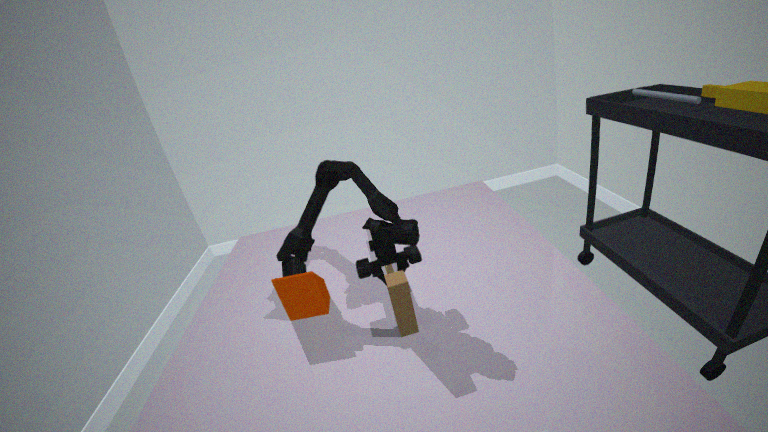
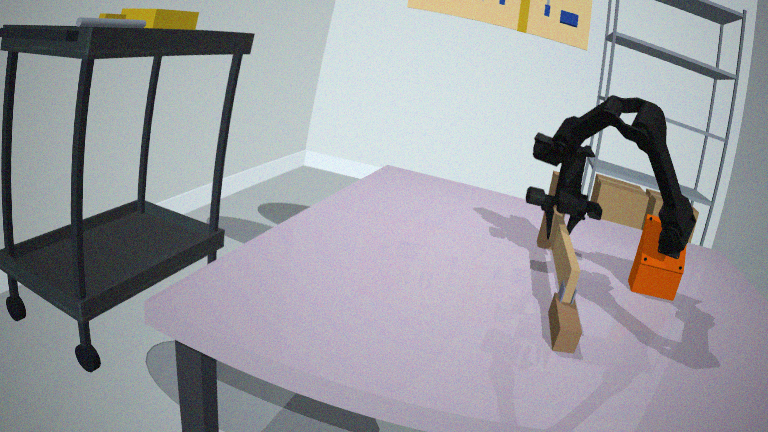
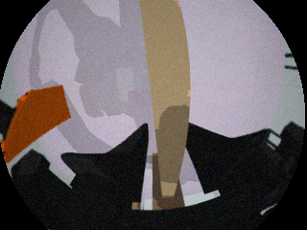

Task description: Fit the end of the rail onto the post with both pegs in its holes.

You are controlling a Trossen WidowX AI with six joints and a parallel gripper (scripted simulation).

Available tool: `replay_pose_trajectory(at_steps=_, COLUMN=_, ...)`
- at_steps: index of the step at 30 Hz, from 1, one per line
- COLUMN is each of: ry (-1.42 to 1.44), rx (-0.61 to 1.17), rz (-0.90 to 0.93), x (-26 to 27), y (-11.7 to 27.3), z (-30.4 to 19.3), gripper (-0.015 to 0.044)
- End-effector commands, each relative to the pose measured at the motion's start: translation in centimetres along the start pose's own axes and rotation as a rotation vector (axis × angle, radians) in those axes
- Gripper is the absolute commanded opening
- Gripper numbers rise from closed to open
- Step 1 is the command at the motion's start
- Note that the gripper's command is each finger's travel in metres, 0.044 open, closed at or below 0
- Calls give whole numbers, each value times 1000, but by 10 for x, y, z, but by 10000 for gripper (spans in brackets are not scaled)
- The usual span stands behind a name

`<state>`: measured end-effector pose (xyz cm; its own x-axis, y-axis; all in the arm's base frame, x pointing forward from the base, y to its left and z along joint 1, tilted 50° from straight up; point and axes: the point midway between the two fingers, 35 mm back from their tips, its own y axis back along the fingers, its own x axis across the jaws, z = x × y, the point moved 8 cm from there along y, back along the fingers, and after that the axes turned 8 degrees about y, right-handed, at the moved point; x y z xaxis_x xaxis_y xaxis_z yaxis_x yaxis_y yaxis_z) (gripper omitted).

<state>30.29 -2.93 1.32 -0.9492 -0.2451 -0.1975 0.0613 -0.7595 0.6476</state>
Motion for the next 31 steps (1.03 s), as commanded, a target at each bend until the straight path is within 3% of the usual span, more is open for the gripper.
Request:
replay_pose_trajectory(at_steps=1, ry=1, rx=0, rz=1, x=0, y=0, z=0, gripper=289)
replay_pose_trajectory(at_steps=7, ry=1, rx=0, rz=1, x=0, y=0, z=0, gripper=440)
replay_pose_trajectory(at_steps=14, ry=2, rx=1, rz=1, x=-1, y=1, z=2, gripper=440)
replay_pose_trajectory(at_steps=19, ry=2, rx=8, rz=-3, x=-4, y=30, z=31, gripper=440)
replay_pose_trajectory(at_steps=31, ry=2, rx=8, rz=-3, x=-4, y=30, z=31, gripper=440)
